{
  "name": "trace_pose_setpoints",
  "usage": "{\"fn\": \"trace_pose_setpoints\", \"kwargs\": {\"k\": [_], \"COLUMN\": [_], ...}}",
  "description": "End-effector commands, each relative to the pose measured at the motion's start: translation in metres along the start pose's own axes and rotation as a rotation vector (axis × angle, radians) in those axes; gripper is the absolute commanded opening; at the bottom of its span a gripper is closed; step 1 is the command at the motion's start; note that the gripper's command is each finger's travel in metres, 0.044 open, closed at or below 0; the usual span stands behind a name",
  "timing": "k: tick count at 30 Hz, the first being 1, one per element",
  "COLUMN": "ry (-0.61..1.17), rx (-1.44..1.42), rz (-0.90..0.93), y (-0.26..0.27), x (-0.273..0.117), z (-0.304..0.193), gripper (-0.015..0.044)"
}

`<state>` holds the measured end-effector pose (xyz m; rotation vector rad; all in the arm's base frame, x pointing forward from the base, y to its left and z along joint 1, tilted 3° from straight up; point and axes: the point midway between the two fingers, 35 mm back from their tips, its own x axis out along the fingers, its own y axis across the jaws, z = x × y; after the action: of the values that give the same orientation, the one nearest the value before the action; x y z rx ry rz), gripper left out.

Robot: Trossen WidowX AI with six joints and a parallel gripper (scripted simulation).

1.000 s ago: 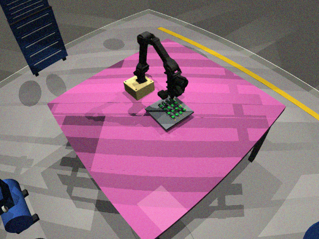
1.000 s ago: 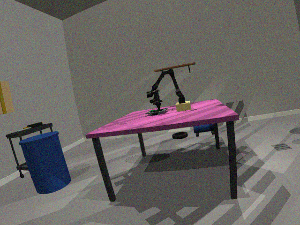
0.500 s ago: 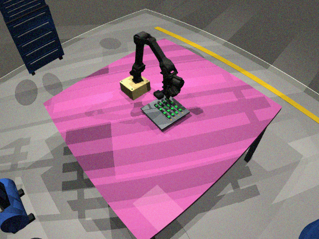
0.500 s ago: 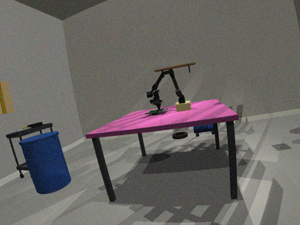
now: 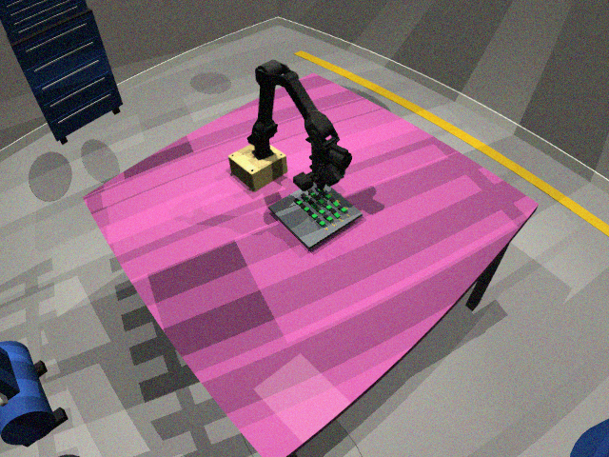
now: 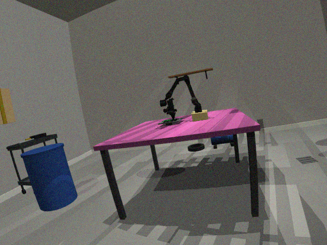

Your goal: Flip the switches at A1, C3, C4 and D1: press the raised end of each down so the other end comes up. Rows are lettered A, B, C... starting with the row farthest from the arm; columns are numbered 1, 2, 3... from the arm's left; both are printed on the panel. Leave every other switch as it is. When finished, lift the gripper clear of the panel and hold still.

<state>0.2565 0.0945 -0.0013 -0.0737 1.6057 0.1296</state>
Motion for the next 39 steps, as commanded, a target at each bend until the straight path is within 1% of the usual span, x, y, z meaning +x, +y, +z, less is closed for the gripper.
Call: {"fn": "trace_pose_setpoints", "kwargs": {"k": [1, 29, 31, 33, 34, 39], "ry": [0.001, 0.001, -0.006, -0.019, -0.023, -0.025], "rx": [0.004, 0.004, 0.001, 0.003, 0.004, 0.004], "rz": [0.004, 0.004, 0.001, 0.003, 0.003, 0.004], "y": [0.001, 0.001, 0.0, 0.001, 0.001, 0.0], "x": [0.001, 0.005, -0.01, -0.046, -0.057, -0.061], "z": [0.0, 0.0, 0.001, 0.0, -0.002, -0.002], "gripper": [0.0, 0.0, 0.0, 0.0, 0.0, 0.0]}}
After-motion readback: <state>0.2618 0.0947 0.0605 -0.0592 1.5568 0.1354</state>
